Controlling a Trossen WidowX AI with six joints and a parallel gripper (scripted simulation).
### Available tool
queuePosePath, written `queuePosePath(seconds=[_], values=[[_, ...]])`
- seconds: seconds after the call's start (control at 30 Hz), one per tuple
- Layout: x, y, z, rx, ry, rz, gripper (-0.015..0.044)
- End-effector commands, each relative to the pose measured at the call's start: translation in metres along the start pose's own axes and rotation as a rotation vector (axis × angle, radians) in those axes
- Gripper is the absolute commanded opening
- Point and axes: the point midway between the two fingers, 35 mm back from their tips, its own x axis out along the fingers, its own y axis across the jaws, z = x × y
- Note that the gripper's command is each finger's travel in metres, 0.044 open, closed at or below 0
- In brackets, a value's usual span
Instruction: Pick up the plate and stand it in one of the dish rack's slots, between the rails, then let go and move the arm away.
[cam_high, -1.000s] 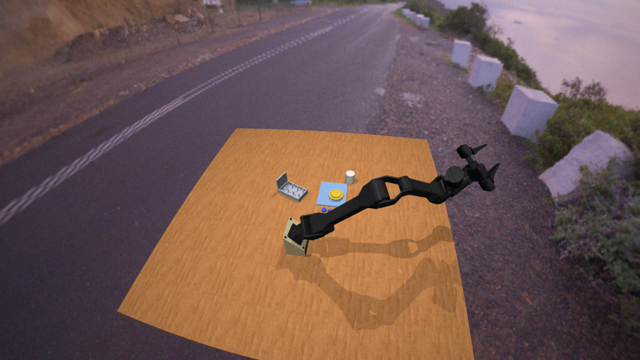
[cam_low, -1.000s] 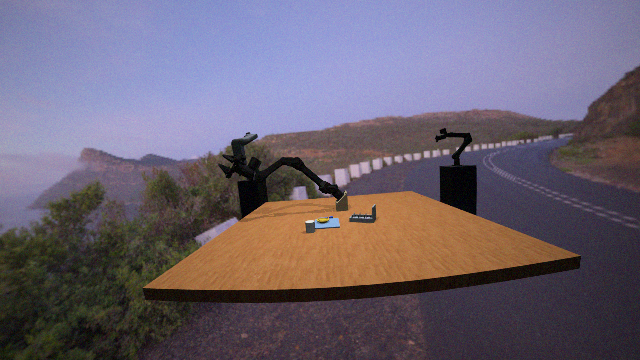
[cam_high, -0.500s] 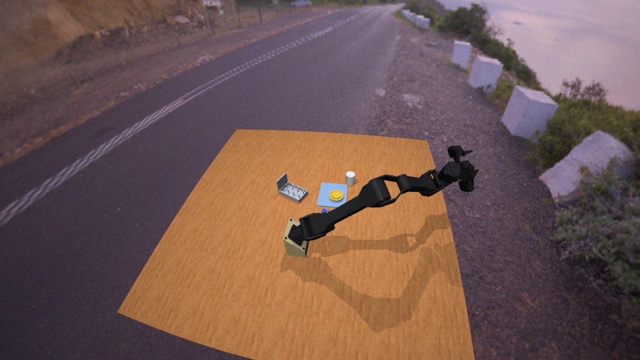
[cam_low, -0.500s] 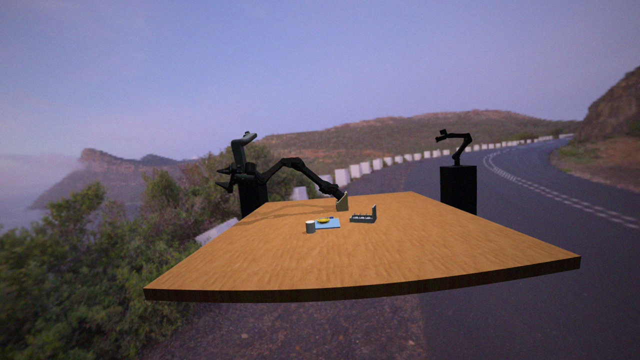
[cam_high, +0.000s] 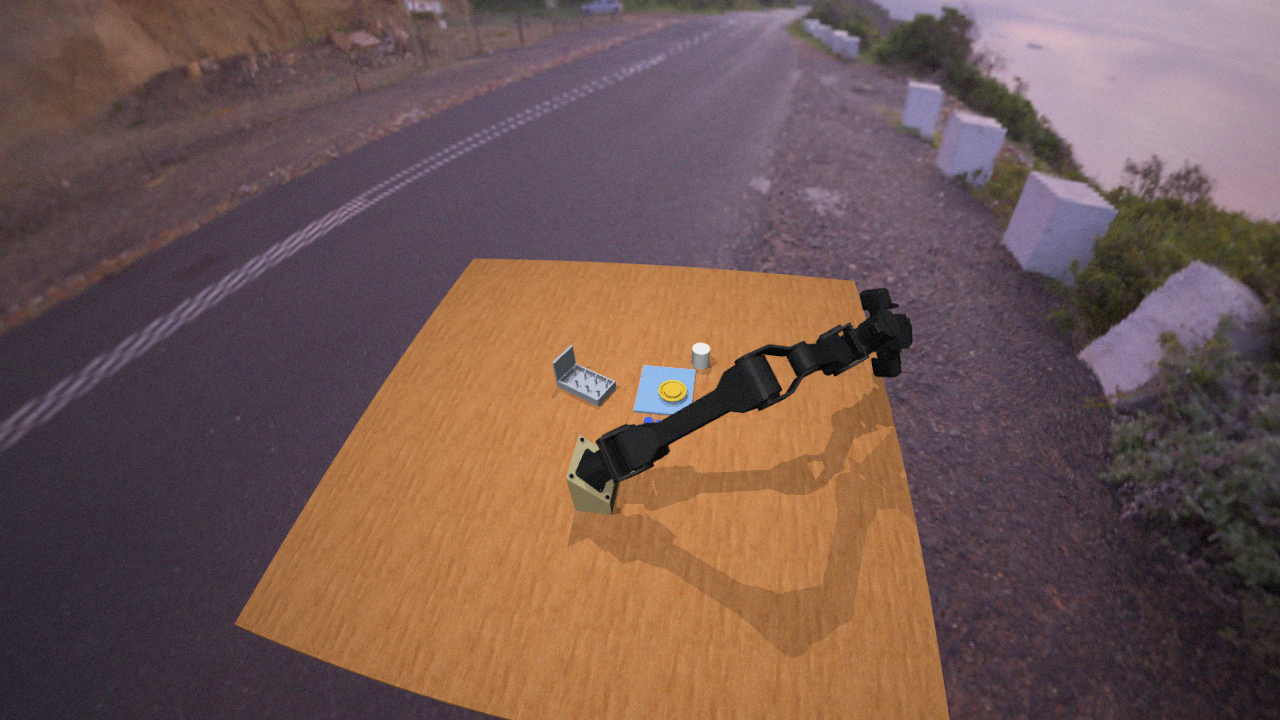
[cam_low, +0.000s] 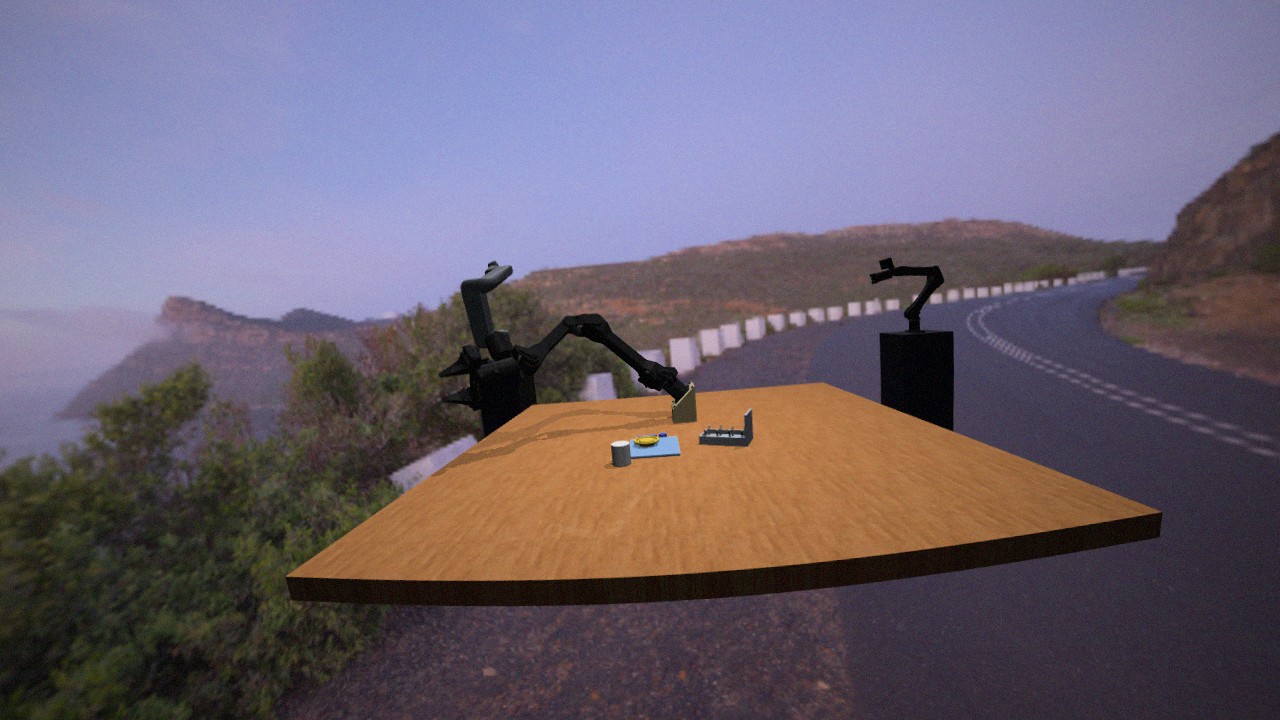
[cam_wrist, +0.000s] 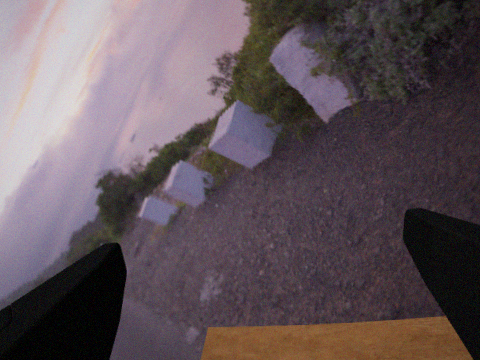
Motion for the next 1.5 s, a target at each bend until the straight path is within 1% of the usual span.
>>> queuePosePath(seconds=[0.0, 0.4, 0.83, 1.1, 1.47], values=[[-0.003, 0.001, -0.035, -0.001, 0.097, -0.043, 0.0400], [-0.031, 0.011, -0.139, -0.046, 0.411, -0.151, 0.0400], [-0.092, 0.025, -0.236, -0.185, 0.752, -0.224, 0.0400], [-0.138, 0.032, -0.279, -0.312, 0.944, -0.244, 0.0400], [-0.207, 0.037, -0.317, -0.537, 1.183, -0.241, 0.0400]])
